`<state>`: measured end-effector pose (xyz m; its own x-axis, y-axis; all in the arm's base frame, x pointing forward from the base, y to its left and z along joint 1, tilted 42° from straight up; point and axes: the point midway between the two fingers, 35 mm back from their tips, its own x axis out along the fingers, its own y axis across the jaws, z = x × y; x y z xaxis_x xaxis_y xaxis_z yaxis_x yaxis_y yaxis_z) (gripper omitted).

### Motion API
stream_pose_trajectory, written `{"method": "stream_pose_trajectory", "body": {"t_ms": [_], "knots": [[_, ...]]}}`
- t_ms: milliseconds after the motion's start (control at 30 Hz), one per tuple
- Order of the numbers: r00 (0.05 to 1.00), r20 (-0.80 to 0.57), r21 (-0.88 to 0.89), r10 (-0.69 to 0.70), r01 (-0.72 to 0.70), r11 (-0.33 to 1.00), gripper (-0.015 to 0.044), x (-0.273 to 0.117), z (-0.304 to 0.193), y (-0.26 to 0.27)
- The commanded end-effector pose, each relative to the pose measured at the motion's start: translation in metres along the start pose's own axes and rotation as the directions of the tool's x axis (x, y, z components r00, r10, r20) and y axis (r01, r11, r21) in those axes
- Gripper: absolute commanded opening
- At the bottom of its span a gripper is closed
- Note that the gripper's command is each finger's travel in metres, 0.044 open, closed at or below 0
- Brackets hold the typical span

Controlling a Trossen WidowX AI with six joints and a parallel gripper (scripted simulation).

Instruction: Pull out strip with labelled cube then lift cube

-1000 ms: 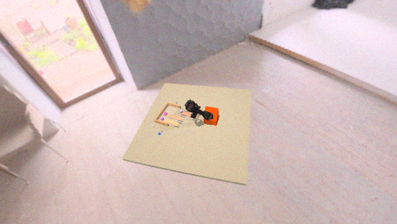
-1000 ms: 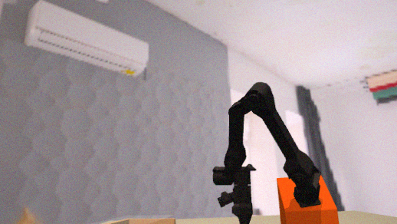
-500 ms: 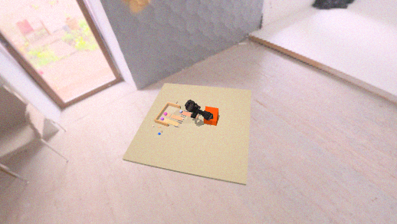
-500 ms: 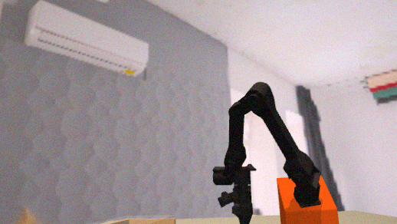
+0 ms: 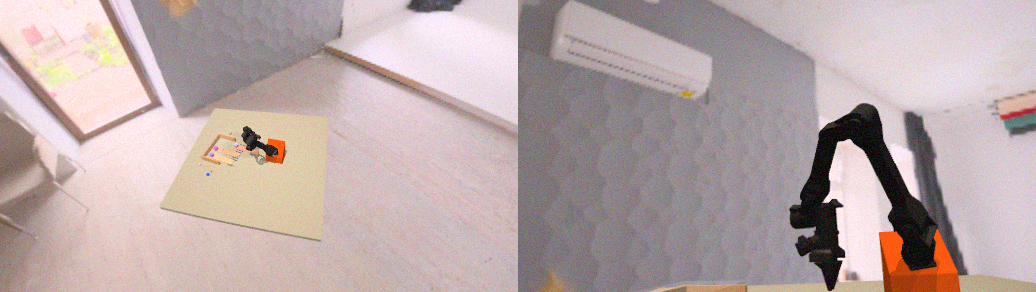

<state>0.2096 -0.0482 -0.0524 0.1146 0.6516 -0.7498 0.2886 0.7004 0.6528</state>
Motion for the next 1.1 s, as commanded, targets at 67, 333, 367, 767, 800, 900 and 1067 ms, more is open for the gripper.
{"method": "stream_pose_trajectory", "body": {"t_ms": [67, 333, 367, 767, 800, 900, 1067], "knots": [[1.000, 0.005, 0.043, 0.001, -0.001, 0.999, 0.0263, -0.003, 0.022, 0.003], [1.000, 0.006, 0.042, 0.001, -0.001, 0.999, 0.0440, -0.006, 0.049, 0.006], [1.000, 0.007, 0.042, 0.001, -0.001, 0.999, 0.0440, -0.007, 0.052, 0.006], [1.000, 0.009, 0.040, 0.001, -0.001, 0.999, 0.0440, -0.012, 0.092, 0.010], [1.000, 0.009, 0.040, 0.001, -0.001, 0.999, 0.0440, -0.012, 0.095, 0.011], [1.000, 0.009, 0.040, 0.001, -0.001, 0.999, 0.0440, -0.014, 0.105, 0.012], [1.000, 0.010, 0.039, 0.001, -0.001, 0.999, 0.0440, -0.016, 0.122, 0.014]]}}
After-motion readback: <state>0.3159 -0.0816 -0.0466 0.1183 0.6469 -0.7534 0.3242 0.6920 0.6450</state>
